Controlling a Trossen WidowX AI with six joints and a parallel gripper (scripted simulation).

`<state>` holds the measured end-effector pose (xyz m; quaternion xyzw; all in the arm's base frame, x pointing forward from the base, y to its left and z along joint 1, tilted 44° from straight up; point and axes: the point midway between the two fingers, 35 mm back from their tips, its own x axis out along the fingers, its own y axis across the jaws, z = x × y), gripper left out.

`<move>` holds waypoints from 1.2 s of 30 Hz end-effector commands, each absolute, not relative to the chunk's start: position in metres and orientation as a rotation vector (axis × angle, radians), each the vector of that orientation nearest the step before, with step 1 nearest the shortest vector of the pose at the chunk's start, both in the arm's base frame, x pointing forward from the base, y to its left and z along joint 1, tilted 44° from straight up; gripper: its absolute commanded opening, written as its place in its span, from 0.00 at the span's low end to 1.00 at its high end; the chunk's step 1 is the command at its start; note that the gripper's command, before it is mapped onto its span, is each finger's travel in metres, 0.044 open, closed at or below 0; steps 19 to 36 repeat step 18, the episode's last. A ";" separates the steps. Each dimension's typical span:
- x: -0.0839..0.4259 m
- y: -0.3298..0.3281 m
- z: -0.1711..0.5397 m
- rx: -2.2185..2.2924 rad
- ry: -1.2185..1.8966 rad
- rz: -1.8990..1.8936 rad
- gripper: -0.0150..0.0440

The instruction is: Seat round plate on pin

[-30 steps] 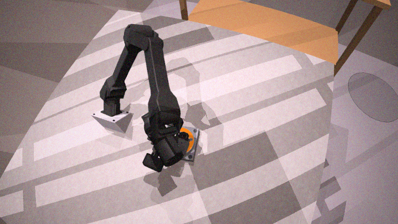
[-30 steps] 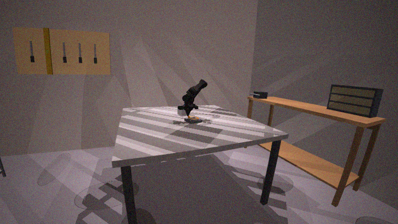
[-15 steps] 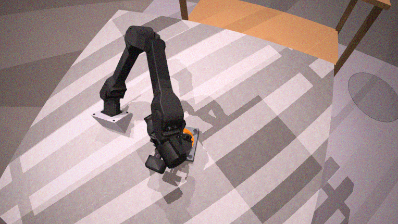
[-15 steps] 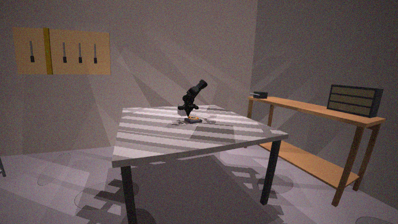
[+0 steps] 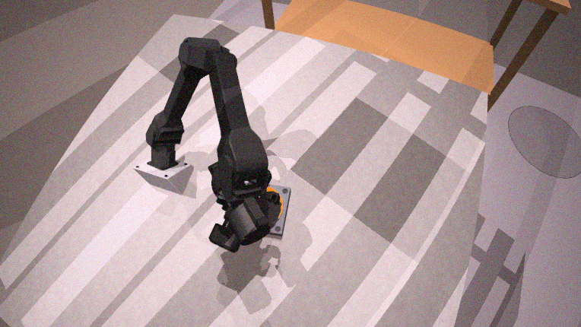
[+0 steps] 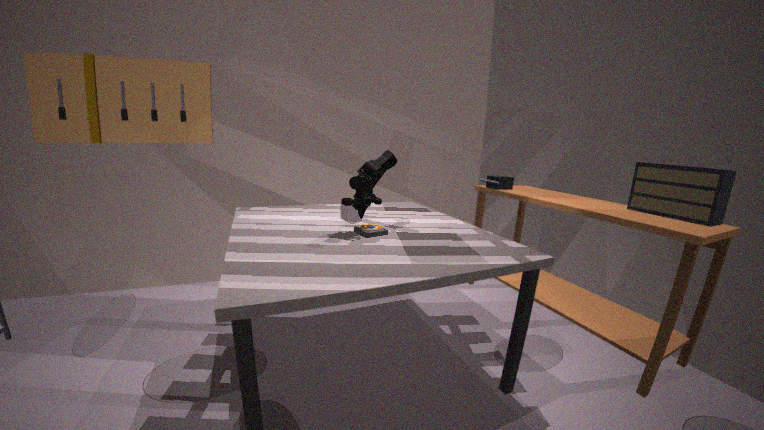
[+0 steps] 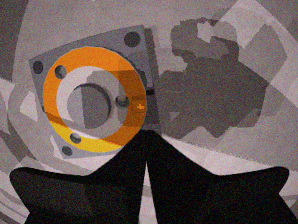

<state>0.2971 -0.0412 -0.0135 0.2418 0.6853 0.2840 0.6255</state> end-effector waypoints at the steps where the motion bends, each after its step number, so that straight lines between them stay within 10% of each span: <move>1: 0.298 -0.049 -0.005 0.546 1.571 0.653 0.25; 36: 0.298 -0.045 -0.010 0.554 1.568 0.649 0.25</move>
